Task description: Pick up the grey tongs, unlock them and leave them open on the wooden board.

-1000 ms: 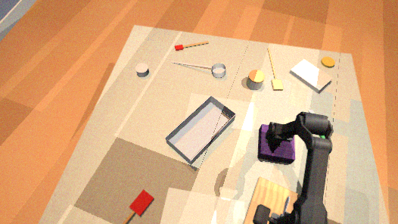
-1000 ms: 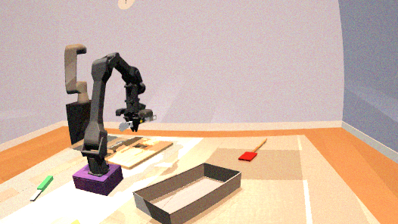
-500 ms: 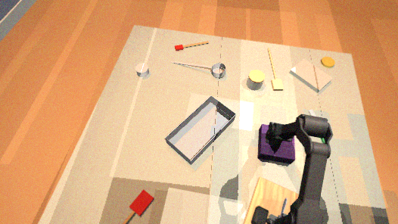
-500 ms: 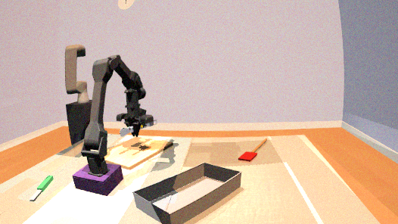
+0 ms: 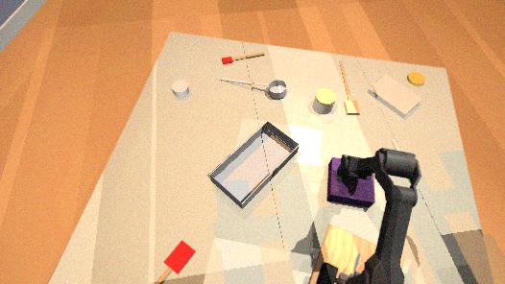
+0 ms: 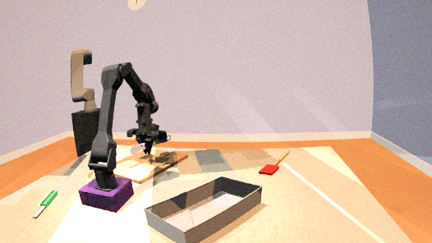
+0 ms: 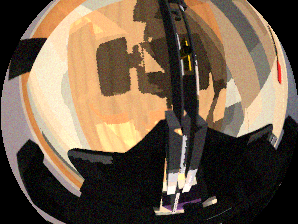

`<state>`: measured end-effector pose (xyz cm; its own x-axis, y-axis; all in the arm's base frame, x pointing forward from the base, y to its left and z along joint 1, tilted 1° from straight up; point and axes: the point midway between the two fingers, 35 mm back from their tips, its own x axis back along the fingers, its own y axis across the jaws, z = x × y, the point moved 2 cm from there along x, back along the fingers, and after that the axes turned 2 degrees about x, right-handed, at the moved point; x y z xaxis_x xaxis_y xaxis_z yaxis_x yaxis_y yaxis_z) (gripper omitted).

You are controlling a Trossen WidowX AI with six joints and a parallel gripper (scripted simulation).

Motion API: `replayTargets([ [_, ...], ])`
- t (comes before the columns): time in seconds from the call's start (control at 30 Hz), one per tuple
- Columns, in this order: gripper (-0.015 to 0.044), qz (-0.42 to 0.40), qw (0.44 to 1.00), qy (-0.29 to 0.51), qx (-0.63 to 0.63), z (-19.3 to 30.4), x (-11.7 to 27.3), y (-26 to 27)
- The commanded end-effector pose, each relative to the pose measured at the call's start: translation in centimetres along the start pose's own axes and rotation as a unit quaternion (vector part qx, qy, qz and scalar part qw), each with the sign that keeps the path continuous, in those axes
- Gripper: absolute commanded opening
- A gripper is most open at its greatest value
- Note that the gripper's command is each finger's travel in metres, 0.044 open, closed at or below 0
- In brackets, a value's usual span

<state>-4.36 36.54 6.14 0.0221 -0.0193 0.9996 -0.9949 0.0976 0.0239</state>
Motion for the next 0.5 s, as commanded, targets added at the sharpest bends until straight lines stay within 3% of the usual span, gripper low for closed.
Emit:
replayTargets([
  [0.0, -0.015, -0.002, 1.0, -0.002, -0.002, 0.03, -0.65, 0.05],
  [0.23, -0.015, -0.002, 1.0, -0.002, -0.002, 0.07, -1.04, 0.04],
  [0.47, 0.0034, 0.0, 1.0, 0.001, 0.0, 0.13, -0.95, -0.02],
])
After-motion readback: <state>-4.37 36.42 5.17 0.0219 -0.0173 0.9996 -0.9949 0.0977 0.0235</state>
